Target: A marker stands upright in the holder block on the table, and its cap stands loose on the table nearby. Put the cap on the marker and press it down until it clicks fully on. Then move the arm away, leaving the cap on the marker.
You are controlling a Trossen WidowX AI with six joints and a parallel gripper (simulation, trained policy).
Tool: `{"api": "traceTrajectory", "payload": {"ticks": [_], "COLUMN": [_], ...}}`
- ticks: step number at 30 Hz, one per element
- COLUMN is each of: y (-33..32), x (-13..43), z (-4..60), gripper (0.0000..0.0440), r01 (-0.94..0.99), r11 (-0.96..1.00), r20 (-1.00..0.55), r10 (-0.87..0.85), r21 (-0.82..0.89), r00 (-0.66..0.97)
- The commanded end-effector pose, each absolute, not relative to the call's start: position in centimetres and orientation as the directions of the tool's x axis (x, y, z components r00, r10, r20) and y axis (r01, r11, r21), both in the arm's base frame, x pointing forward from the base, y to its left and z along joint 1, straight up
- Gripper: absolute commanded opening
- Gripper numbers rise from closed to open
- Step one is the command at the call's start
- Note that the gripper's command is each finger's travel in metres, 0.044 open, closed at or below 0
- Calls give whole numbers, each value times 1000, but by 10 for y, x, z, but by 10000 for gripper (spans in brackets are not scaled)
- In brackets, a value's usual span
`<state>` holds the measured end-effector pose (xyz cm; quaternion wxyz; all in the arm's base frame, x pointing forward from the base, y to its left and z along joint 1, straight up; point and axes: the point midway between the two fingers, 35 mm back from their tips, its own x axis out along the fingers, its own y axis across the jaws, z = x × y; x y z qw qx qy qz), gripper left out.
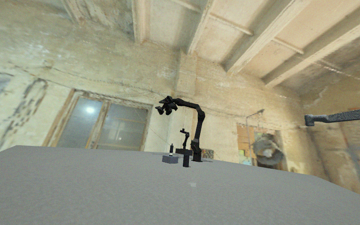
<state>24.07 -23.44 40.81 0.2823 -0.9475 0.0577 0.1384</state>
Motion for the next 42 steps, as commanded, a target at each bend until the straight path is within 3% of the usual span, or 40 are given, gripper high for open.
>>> {"api": "traceTrajectory", "payload": {"ticks": [1,42], "y": [-233,-187], "x": [249,319], "z": [396,288], "gripper": [306,308], "r01": [-194,-302], "r11": [-821,-743], "r20": [-327,-639], "r10": [-10,214], "r21": [-537,-597], "r00": [945,739]}}
